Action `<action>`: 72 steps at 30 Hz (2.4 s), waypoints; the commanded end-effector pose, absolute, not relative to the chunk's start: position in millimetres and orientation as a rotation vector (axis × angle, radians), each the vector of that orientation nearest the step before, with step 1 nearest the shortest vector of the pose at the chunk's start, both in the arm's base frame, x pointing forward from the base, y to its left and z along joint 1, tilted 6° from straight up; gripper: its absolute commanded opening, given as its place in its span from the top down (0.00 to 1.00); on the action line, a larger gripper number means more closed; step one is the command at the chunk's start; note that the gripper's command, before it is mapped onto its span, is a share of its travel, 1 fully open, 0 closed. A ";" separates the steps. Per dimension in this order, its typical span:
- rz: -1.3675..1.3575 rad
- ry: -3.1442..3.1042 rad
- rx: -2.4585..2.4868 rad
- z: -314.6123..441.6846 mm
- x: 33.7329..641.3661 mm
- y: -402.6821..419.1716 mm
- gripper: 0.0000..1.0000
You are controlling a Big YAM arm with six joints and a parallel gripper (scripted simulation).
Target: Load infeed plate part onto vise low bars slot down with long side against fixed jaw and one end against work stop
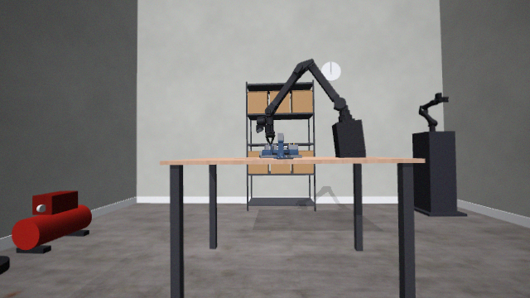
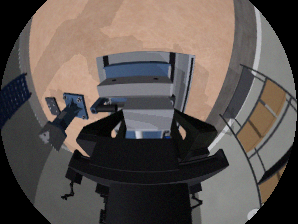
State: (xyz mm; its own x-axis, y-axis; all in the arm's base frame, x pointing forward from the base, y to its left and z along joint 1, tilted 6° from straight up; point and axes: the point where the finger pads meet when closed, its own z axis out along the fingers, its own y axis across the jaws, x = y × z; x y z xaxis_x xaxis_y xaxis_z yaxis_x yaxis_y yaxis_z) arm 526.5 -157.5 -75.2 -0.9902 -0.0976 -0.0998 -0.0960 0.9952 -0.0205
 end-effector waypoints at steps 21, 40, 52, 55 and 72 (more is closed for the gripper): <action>-0.047 2.988 -0.146 -65.8 551.6 -158.4 1.00; -0.046 2.990 -0.146 -68.7 551.5 -158.4 1.00; -0.046 2.990 -0.146 -68.7 551.5 -158.4 1.00; -0.046 2.990 -0.146 -68.7 551.5 -158.4 1.00; -0.046 2.990 -0.146 -68.7 551.5 -158.4 1.00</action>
